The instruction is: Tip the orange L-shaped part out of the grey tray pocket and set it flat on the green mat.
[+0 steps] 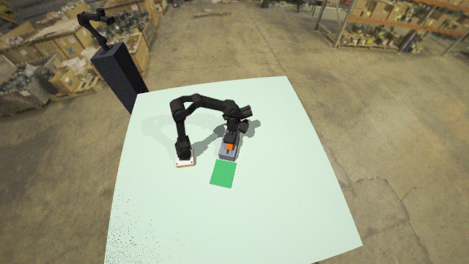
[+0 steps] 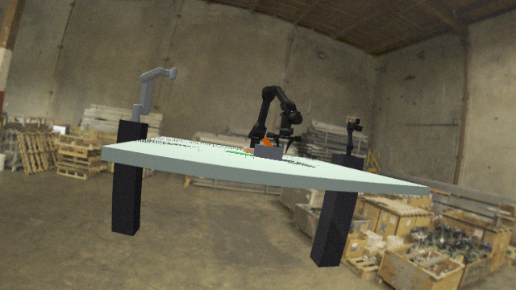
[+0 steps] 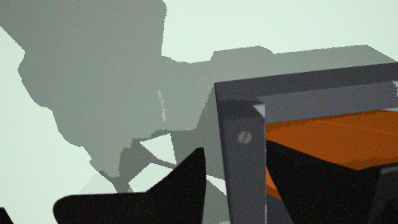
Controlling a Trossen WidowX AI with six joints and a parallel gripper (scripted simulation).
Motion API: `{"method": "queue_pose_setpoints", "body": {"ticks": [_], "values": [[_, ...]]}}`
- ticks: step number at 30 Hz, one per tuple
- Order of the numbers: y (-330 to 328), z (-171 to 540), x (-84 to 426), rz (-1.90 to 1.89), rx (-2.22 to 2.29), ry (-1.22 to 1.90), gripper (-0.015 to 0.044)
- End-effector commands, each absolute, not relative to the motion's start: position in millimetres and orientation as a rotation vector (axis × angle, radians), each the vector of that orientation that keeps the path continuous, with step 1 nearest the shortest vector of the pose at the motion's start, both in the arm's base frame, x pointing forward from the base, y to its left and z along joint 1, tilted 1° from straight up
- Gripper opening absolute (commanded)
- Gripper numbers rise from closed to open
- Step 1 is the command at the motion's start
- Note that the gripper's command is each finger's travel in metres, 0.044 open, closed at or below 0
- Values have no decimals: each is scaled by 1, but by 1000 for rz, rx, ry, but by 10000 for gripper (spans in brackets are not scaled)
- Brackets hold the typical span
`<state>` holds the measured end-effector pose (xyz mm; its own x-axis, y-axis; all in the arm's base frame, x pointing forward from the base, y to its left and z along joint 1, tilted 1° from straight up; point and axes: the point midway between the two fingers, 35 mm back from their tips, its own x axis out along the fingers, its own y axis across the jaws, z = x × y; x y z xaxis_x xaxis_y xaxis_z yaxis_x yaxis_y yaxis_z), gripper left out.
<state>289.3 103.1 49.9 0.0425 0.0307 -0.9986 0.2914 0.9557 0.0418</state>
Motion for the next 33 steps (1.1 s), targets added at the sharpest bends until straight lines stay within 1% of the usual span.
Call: {"method": "queue_pose_setpoints", "body": {"ticks": [1,16,19,25,33], "values": [[103,50,289,-203,260,1521,180],[112,65,290,-208,251,1528,180],[110,85,292,-208,251,1527,180],[99,156,284,-209,250,1528,180],[101,160,286,-200,264,1506,180]]}}
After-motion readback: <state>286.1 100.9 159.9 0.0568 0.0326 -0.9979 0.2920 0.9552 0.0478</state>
